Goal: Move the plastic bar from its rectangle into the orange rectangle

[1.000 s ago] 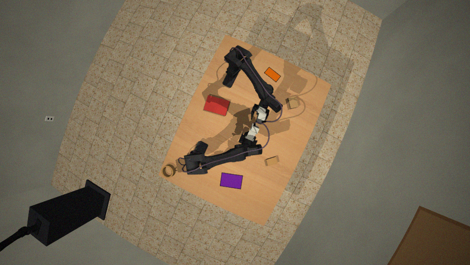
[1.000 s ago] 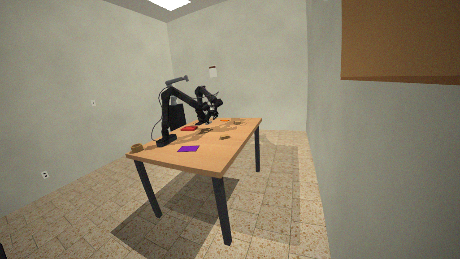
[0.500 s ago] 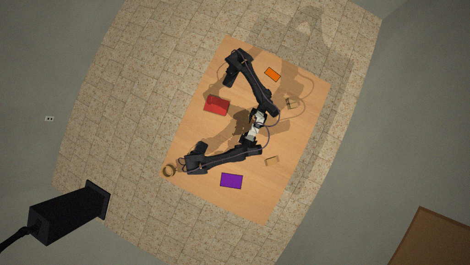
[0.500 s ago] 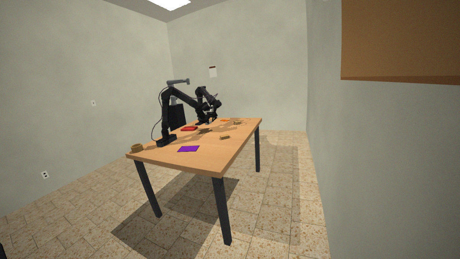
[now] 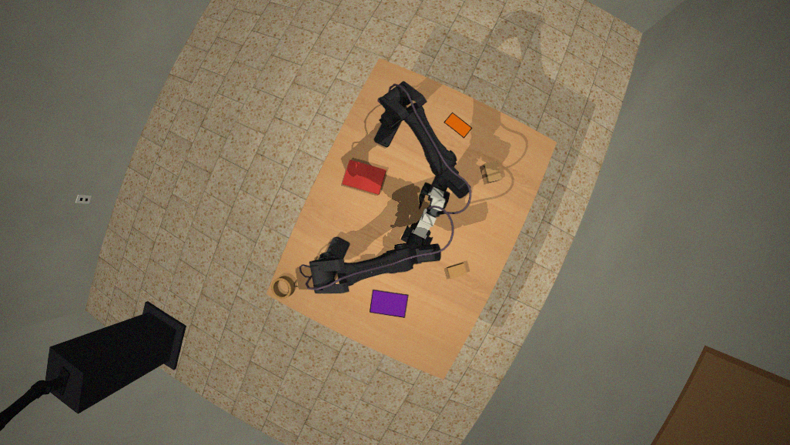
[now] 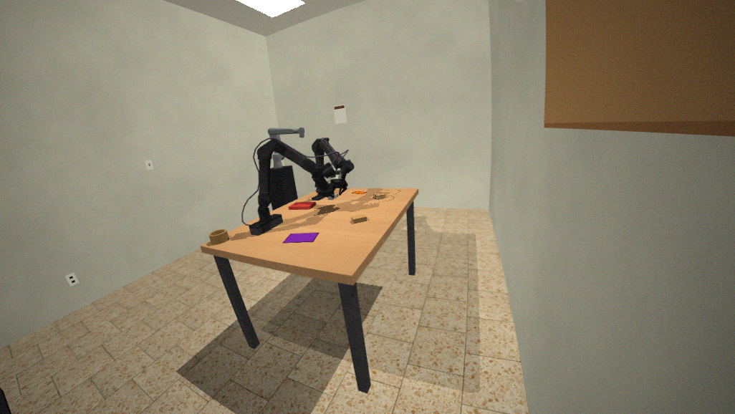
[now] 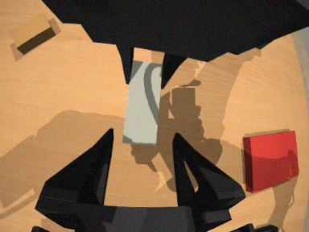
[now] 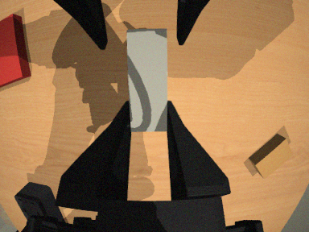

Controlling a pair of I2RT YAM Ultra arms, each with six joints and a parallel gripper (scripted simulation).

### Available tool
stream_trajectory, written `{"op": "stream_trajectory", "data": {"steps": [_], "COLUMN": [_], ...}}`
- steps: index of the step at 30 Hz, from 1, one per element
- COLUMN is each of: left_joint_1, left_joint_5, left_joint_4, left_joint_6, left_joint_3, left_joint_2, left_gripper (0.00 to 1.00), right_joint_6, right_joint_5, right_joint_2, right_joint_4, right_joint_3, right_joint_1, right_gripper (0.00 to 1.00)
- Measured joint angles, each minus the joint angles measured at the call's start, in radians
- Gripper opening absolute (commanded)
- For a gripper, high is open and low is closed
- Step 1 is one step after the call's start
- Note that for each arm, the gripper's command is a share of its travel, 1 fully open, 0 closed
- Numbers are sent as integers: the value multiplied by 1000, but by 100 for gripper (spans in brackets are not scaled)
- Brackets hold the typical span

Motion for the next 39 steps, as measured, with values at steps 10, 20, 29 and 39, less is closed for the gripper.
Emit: {"op": "stream_trajectory", "data": {"steps": [10, 20, 29, 39], "left_joint_1": [0, 0, 0, -2], "left_joint_5": [0, -10, -10, -12], "left_joint_4": [1, 9, 10, 10], "left_joint_6": [-1, -1, -1, -5], "left_joint_3": [0, 0, 0, 0], "left_joint_2": [0, 0, 0, 0], "left_gripper": [42, 31, 0, 24], "right_joint_6": [1, 3, 3, 0], "right_joint_5": [0, -6, -7, -7], "right_joint_2": [0, 0, 0, 0], "right_joint_4": [0, -5, -4, -9], "right_joint_3": [0, 0, 0, 0], "right_joint_1": [0, 0, 0, -3], "right_gripper": [25, 25, 25, 57]}}
